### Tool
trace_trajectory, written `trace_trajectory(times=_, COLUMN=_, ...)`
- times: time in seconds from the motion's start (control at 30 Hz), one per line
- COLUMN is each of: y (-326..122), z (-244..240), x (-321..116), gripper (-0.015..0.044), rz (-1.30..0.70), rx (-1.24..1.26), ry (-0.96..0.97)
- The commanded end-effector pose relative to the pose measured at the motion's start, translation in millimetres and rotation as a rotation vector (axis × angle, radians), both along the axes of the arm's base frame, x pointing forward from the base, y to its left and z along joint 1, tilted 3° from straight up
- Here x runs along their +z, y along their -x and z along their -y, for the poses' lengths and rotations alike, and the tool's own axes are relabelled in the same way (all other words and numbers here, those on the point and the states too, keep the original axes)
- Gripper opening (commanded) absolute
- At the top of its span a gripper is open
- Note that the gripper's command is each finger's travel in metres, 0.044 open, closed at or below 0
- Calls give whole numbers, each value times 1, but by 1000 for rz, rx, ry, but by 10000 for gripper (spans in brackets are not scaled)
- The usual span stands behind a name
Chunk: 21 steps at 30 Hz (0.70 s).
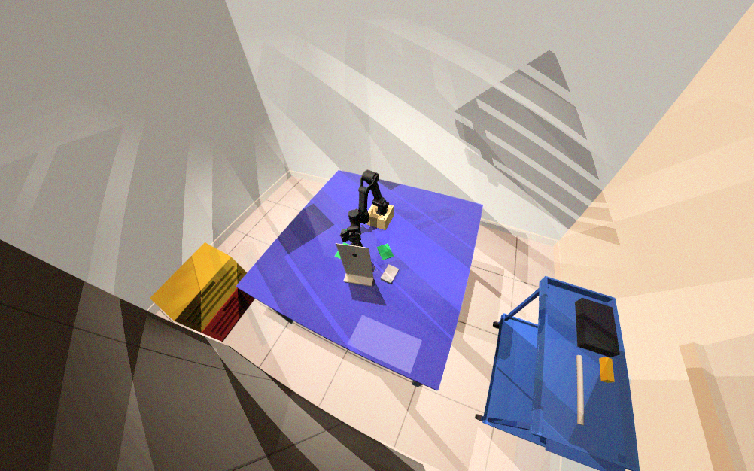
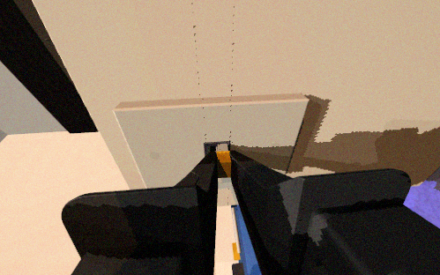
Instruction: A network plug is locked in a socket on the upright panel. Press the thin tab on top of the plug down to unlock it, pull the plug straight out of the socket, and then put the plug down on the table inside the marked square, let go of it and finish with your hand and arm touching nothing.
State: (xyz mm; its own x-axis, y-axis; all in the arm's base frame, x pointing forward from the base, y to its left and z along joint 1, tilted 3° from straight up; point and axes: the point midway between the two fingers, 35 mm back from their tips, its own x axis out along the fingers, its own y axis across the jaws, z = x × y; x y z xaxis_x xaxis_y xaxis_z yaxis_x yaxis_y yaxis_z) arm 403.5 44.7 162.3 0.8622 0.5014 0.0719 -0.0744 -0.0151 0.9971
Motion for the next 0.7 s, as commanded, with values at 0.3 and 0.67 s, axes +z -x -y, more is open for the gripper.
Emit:
trace_trajectory(times=0.3, y=5, z=2, x=-1, gripper=0, rz=0, rx=-4, ry=4)
trace_trajectory(times=0.67, y=12, z=3, x=-2, gripper=0, rz=0, rx=-4, ry=4)
